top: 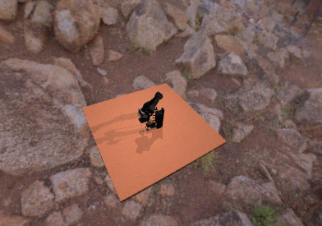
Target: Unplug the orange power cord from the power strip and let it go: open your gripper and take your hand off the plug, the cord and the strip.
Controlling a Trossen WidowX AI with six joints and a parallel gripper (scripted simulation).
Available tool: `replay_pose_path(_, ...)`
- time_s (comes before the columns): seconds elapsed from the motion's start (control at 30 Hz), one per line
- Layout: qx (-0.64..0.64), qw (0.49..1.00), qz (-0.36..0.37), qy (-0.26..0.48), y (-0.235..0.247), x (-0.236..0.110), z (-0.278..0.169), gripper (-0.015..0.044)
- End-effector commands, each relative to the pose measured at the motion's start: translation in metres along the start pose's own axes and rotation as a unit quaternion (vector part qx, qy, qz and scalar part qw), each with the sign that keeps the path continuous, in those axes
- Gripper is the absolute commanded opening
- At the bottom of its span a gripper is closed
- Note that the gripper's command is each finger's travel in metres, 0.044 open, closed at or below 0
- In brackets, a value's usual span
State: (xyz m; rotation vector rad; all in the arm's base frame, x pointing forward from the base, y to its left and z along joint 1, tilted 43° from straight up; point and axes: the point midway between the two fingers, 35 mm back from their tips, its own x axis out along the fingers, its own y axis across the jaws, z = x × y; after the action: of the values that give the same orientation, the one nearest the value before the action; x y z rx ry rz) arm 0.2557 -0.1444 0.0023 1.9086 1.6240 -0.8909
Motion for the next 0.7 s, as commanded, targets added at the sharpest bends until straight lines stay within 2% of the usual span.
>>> replay_pose_path(0.0, 0.003, 1.0, 0.0, -0.002, -0.0031, -0.0076, 0.0354, 0.044)
replay_pose_path(0.67, 0.003, 1.0, 0.0, -0.002, -0.0034, -0.0079, 0.0372, 0.044)
